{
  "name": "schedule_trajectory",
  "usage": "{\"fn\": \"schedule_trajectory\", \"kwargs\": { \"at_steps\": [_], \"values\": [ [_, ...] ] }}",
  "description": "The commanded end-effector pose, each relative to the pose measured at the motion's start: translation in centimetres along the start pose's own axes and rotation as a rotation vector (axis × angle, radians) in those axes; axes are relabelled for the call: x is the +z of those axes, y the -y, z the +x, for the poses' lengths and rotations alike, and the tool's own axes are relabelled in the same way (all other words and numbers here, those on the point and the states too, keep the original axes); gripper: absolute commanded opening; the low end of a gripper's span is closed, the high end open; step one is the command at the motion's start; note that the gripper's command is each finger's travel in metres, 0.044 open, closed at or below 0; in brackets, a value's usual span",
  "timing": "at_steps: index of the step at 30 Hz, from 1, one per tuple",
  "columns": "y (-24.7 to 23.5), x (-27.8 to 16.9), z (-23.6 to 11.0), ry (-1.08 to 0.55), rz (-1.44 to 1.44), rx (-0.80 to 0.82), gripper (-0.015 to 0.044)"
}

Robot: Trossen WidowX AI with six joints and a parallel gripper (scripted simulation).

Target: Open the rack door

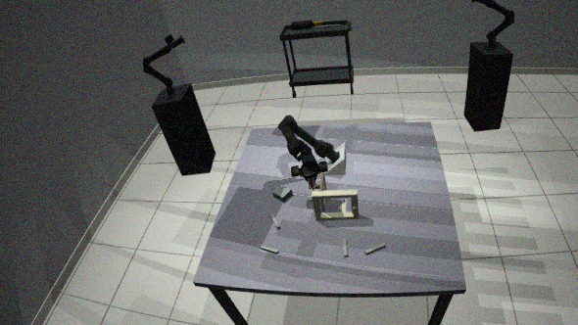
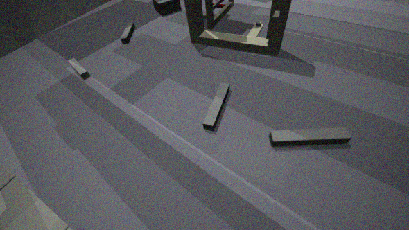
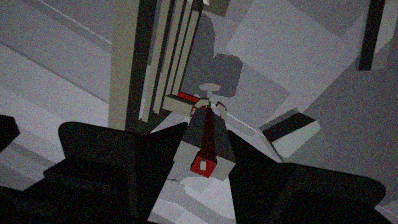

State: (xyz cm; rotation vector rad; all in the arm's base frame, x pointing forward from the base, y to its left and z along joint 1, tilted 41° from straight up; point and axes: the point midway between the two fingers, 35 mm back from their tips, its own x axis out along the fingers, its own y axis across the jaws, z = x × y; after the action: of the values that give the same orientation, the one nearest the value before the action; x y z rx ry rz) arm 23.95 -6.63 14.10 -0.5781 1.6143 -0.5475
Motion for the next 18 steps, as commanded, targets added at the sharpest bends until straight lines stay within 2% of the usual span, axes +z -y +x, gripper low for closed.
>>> {"fn": "schedule_trajectory", "kwargs": {
  "at_steps": [1, 18],
  "values": [
    [0.0, 0.0, 0.0, 0.001, -0.005, -0.002, 0.0279],
    [0.0, 0.1, -2.8, 0.054, -0.055, 0.006, 0.0289]
  ]
}}
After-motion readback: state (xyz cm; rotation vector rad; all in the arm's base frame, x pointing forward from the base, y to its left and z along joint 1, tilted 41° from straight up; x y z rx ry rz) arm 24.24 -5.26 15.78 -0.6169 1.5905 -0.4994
